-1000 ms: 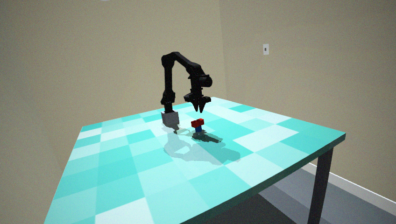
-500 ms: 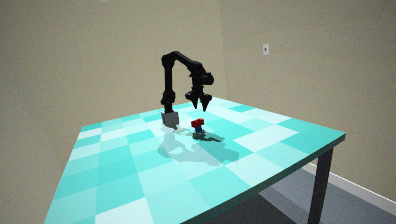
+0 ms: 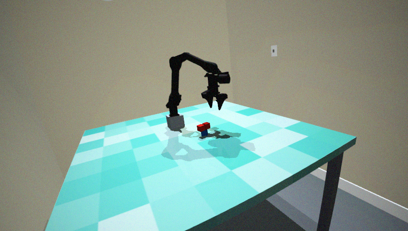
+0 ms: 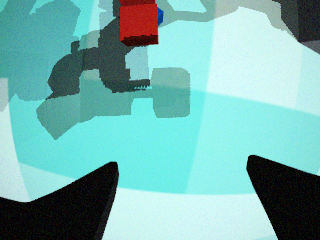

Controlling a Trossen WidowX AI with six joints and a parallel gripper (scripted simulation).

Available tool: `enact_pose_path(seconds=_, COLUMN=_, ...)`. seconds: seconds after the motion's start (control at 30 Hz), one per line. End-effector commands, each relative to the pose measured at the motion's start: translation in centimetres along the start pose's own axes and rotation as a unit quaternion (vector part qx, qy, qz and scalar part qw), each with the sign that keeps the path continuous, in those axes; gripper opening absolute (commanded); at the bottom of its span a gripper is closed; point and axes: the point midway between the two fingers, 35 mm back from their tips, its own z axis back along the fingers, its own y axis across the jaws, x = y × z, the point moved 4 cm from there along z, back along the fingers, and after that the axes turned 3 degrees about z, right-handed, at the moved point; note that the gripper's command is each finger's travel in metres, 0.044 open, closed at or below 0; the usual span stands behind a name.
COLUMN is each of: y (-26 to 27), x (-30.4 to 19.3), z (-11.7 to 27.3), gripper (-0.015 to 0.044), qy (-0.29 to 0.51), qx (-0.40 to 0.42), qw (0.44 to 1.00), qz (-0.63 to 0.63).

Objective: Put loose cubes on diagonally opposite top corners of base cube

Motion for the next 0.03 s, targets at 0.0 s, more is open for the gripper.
enact_pose_path(seconds=0.0, y=-0.04, x=-0.07, z=0.01, gripper=0.04, qy=0.0, qx=-0.001, qw=1.0, qz=-0.002)
